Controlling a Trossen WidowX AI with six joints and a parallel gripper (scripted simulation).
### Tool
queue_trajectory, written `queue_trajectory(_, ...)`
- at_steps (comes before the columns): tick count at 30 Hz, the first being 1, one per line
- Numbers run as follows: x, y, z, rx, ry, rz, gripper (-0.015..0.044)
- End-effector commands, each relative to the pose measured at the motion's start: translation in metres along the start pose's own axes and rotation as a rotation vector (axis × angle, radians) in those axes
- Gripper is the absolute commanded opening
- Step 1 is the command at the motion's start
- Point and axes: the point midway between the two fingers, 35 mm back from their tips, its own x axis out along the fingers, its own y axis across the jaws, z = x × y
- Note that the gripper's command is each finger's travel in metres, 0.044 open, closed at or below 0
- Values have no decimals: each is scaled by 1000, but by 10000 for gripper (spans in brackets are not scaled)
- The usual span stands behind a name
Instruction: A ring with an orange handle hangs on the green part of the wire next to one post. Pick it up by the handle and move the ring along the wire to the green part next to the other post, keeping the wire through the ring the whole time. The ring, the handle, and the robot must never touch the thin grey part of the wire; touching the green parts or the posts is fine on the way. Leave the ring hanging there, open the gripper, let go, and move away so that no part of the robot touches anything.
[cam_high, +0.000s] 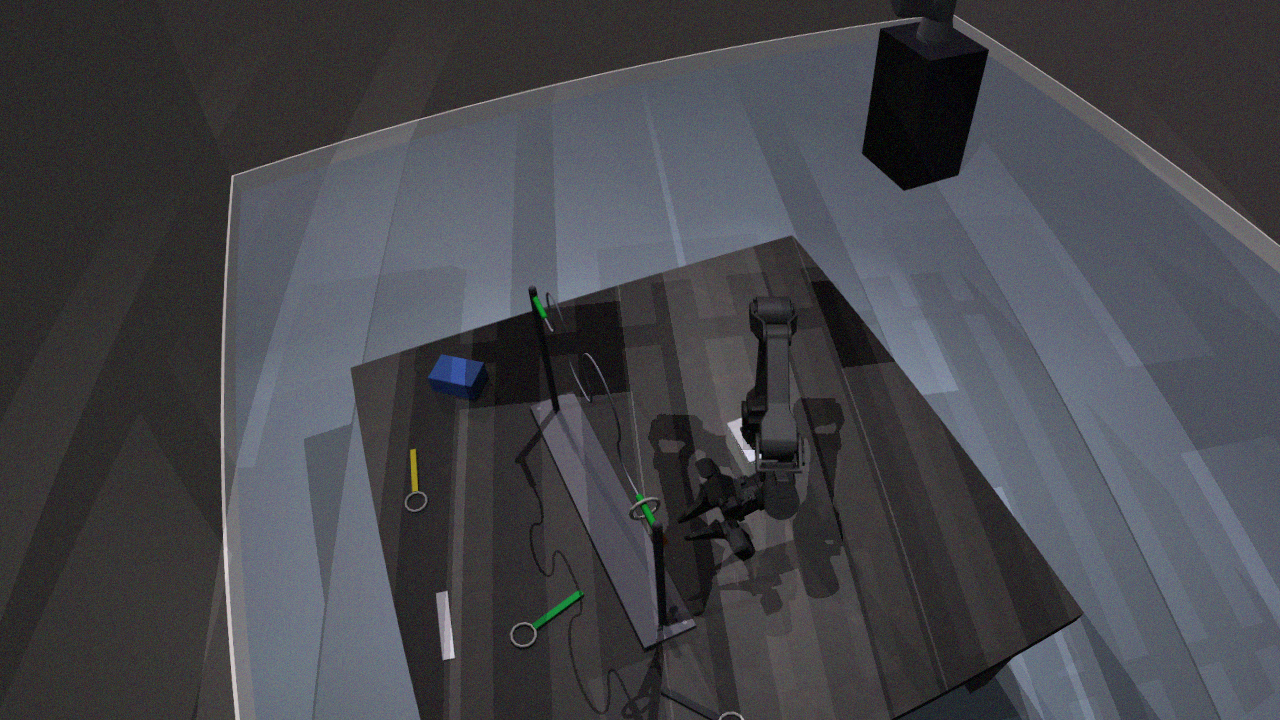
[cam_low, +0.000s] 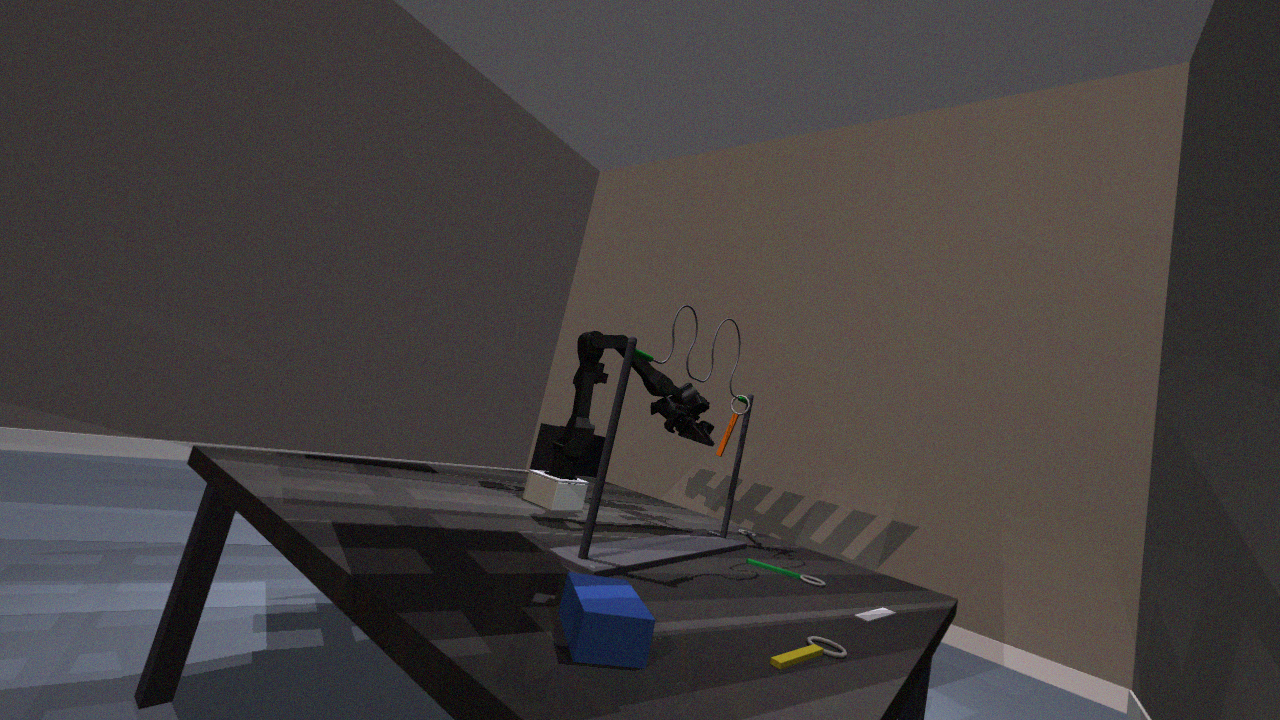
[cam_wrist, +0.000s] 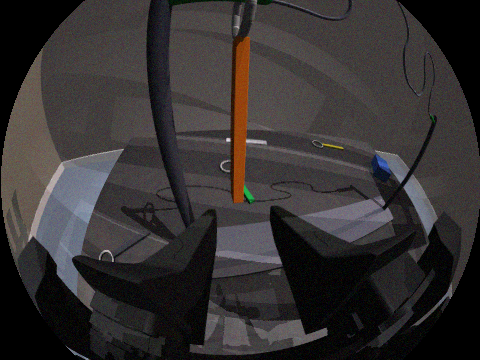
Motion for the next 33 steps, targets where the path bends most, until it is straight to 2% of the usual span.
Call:
queue_trajectory(1, -7, -1, 4, 13, -8, 0, 160)
queue_trajectory(29, -7, -1, 4, 13, -8, 0, 160)
queue_trajectory(33, -38, 0, 2, 9, 1, 1, 265)
